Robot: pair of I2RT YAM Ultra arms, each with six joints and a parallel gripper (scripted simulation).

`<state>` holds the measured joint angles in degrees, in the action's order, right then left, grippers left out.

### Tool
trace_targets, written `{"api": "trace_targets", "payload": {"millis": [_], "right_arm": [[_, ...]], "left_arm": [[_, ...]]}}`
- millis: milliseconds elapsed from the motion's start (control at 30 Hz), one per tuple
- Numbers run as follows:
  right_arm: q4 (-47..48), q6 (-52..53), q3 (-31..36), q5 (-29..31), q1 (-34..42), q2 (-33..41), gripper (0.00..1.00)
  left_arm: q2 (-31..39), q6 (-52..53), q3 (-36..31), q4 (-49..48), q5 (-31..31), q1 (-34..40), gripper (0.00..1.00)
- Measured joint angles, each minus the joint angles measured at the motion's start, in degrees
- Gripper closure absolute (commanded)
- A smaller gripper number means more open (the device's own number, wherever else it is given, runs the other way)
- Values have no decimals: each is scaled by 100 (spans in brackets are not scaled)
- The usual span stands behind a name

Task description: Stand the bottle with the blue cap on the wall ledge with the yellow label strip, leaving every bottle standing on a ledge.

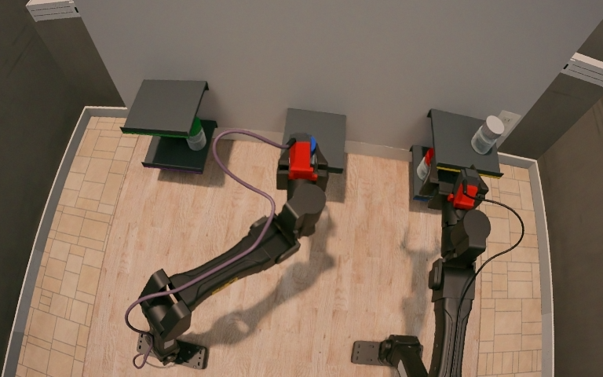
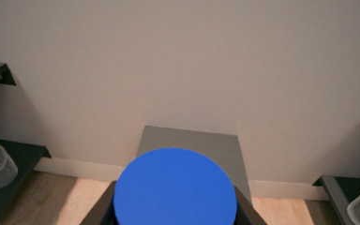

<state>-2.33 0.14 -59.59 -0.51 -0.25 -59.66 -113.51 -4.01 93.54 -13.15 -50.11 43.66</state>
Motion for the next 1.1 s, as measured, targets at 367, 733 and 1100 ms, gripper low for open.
{"api": "trace_targets", "payload": {"millis": [367, 733, 1100], "right_arm": [[0, 0, 0, 0, 0, 0, 0], [0, 0, 0, 0, 0, 0, 0], [0, 0, 0, 0, 0, 0, 0]], "left_arm": [[214, 210, -461, -457, 501, 63, 50], [850, 422, -1456, -1051, 2122, -494, 50], [859, 433, -1598, -1231, 2468, -566, 50]]}}
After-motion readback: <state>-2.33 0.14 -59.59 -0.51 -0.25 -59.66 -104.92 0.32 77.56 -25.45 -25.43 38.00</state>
